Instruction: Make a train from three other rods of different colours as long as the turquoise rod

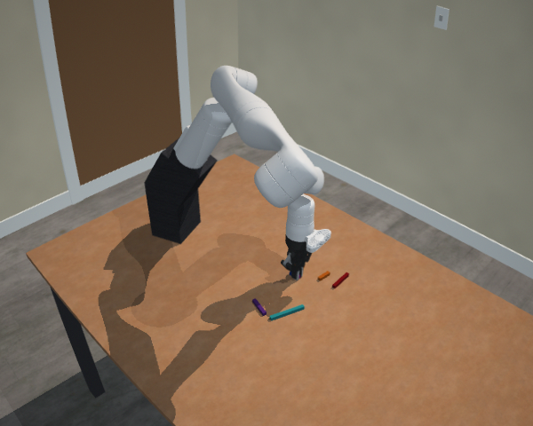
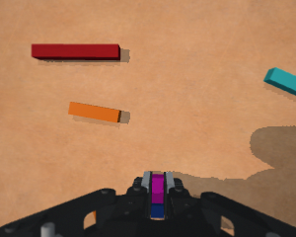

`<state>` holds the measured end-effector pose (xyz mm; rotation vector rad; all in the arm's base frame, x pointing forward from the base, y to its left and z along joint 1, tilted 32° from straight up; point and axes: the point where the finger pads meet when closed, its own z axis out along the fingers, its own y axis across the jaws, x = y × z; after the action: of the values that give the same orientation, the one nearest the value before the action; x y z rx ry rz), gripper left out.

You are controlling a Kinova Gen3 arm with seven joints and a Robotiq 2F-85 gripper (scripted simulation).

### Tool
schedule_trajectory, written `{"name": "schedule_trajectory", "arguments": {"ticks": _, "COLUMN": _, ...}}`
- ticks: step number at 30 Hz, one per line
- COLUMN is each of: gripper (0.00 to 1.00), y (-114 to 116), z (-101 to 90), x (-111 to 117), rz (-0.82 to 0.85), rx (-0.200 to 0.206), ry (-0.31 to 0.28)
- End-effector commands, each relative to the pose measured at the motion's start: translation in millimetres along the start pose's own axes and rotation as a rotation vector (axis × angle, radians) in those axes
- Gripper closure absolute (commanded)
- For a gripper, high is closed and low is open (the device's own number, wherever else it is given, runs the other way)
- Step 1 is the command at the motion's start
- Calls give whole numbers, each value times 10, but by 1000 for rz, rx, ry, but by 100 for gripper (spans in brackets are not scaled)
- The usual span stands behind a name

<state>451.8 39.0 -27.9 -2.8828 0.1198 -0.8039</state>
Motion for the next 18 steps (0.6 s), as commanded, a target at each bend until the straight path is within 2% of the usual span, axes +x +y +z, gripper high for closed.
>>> {"name": "schedule_trajectory", "arguments": {"ticks": 1, "gripper": 92, "y": 1, "z": -3, "x": 3, "rz": 0, "rx": 0, "ry": 1}}
{"name": "schedule_trajectory", "arguments": {"ticks": 5, "gripper": 84, "y": 1, "z": -3, "x": 3, "rz": 0, "rx": 0, "ry": 1}}
{"name": "schedule_trajectory", "arguments": {"ticks": 9, "gripper": 84, "y": 1, "z": -3, "x": 3, "rz": 0, "rx": 0, "ry": 1}}
{"name": "schedule_trajectory", "arguments": {"ticks": 13, "gripper": 76, "y": 1, "z": -3, "x": 3, "rz": 0, "rx": 0, "ry": 1}}
{"name": "schedule_trajectory", "arguments": {"ticks": 18, "gripper": 76, "y": 1, "z": -3, "x": 3, "rz": 0, "rx": 0, "ry": 1}}
